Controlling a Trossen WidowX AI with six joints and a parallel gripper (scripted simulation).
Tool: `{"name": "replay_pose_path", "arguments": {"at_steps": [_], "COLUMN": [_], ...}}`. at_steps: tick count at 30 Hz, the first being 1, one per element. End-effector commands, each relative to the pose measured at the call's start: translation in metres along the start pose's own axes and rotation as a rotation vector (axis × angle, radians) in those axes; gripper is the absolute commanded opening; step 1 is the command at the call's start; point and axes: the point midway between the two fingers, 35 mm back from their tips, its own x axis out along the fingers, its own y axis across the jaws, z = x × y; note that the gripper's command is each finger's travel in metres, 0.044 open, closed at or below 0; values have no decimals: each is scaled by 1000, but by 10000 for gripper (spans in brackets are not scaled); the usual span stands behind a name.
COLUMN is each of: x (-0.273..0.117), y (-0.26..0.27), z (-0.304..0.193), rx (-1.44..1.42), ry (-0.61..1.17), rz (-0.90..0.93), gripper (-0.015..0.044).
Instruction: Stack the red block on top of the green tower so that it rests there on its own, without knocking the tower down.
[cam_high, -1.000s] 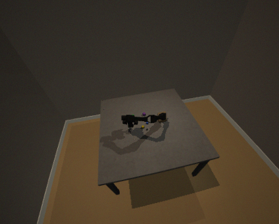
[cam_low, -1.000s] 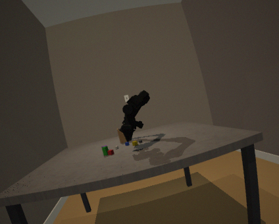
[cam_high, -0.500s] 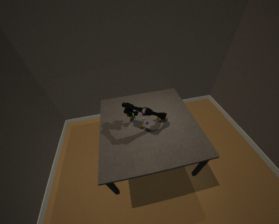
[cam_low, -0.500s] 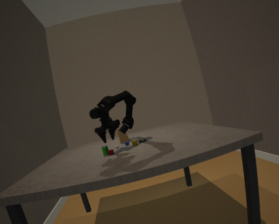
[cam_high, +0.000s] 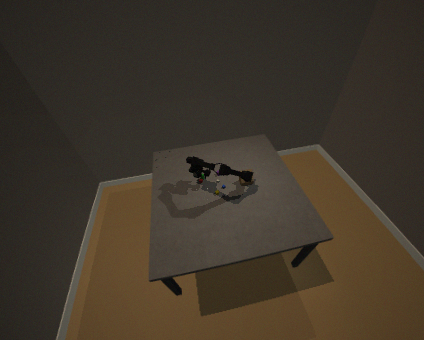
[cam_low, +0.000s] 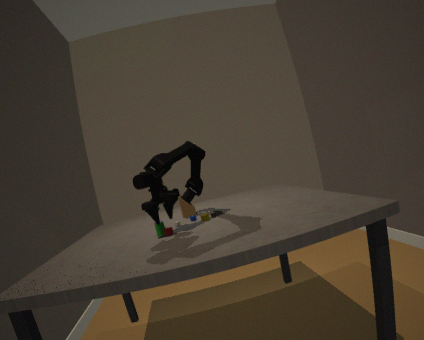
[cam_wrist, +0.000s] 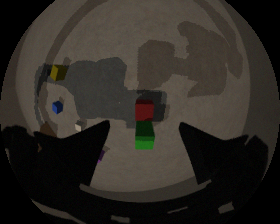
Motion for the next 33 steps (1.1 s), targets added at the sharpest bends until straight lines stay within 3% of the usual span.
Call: {"name": "replay_pose_path", "arguments": {"at_steps": [1, 33], "x": [14, 49], "y": [1, 1], "z": [2, 3], "rx": [1, 1], "ry": [-5, -7], "rz": [3, 4], "gripper": [440, 440]}}
